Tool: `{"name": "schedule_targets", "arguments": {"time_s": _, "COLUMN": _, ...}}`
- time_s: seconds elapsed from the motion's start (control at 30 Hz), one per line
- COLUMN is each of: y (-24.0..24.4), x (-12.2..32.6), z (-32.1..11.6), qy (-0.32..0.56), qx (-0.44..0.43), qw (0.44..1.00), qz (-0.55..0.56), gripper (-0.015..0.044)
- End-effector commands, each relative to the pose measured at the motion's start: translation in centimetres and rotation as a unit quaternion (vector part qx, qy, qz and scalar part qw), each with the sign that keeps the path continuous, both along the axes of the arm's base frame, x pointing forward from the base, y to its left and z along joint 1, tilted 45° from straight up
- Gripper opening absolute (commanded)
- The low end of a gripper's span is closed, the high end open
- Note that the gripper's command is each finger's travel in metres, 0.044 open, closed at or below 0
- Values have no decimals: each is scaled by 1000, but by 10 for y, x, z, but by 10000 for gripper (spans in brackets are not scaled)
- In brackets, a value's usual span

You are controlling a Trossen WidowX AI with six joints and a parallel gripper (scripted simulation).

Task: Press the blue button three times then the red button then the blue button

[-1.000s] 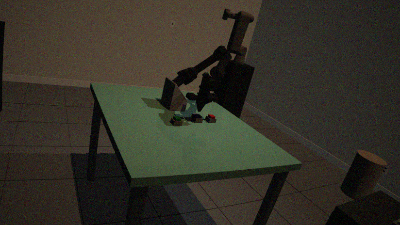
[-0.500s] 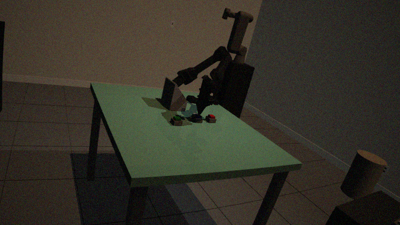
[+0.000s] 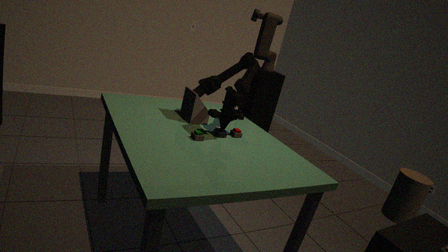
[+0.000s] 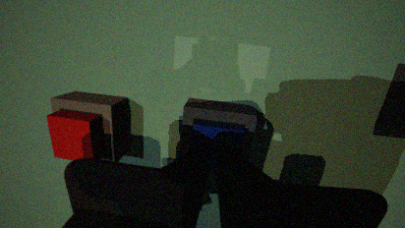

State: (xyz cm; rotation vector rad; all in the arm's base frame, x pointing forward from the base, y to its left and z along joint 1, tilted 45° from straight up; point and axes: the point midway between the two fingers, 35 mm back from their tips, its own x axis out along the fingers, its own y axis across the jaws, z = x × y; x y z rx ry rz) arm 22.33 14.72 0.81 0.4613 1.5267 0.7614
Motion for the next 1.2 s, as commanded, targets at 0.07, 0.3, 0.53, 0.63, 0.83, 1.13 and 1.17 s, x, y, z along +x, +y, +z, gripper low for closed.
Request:
{"name": "schedule_targets", "arguments": {"time_s": 0.07, "y": 0, "x": -3, "z": -3, "qy": 7, "qx": -1, "qw": 1000, "qz": 0, "gripper": 20}}
{"name": "schedule_targets", "arguments": {"time_s": 0.3, "y": 0, "x": -3, "z": -3, "qy": 7, "qx": -1, "qw": 1000, "qz": 0, "gripper": 20}}
{"name": "schedule_targets", "arguments": {"time_s": 0.53, "y": -2, "x": 0, "z": 1, "qy": 2, "qx": 0, "qw": 1000, "qz": 0, "gripper": 20}}
{"name": "schedule_targets", "arguments": {"time_s": 0.63, "y": -21, "x": 1, "z": 19, "qy": 7, "qx": -1, "qw": 1000, "qz": 0, "gripper": 20}}
{"name": "schedule_targets", "arguments": {"time_s": 0.83, "y": -22, "x": 1, "z": 20, "qy": 7, "qx": -1, "qw": 1000, "qz": 0, "gripper": 20}}
{"name": "schedule_targets", "arguments": {"time_s": 1.13, "y": -65, "x": 9, "z": 64, "qy": 7, "qx": -3, "qw": 1000, "qz": 0, "gripper": 20}}
{"name": "schedule_targets", "arguments": {"time_s": 1.17, "y": -65, "x": 9, "z": 64, "qy": 7, "qx": -3, "qw": 1000, "qz": 0, "gripper": 20}}
